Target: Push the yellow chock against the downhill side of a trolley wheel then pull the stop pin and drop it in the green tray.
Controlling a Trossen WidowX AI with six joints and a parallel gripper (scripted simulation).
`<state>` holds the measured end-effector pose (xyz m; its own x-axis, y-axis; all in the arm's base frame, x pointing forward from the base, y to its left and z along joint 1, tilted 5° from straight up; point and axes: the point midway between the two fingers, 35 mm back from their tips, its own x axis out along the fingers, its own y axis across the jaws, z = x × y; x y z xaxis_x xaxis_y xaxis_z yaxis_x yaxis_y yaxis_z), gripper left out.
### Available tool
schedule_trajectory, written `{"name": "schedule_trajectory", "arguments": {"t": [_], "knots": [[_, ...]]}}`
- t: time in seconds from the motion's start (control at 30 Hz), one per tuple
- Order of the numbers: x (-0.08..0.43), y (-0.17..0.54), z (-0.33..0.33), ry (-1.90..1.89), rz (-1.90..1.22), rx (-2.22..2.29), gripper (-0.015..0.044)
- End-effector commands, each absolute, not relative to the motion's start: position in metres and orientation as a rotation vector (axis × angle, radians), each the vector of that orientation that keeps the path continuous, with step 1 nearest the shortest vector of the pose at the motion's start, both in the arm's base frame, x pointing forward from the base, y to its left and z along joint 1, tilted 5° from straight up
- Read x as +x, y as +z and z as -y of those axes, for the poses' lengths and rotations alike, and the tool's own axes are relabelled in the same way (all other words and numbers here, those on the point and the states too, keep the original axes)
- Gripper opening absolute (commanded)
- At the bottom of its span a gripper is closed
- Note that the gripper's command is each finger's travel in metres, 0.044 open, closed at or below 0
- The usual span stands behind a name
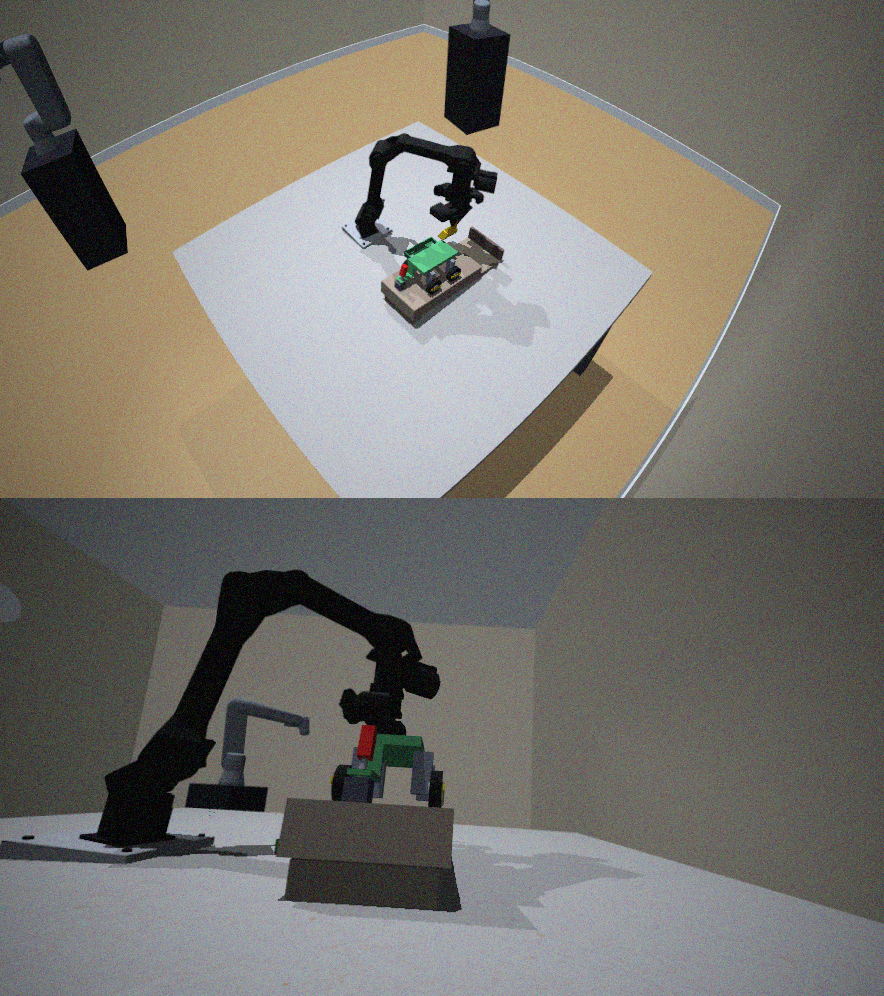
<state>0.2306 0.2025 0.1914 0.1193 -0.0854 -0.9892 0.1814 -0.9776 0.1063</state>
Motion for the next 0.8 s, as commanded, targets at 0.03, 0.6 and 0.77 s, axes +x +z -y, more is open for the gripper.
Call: {"name": "schedule_trajectory", "arguments": {"t": [0.03, 0.6, 0.77], "knots": [[0.233, 0.181, -0.202, -1.952, -0.097, 2.186, 0.0000], [0.239, 0.141, -0.199, -1.951, -0.096, 2.186, 0.0000], [0.240, 0.130, -0.197, -1.951, -0.096, 2.186, 0.0000]]}}
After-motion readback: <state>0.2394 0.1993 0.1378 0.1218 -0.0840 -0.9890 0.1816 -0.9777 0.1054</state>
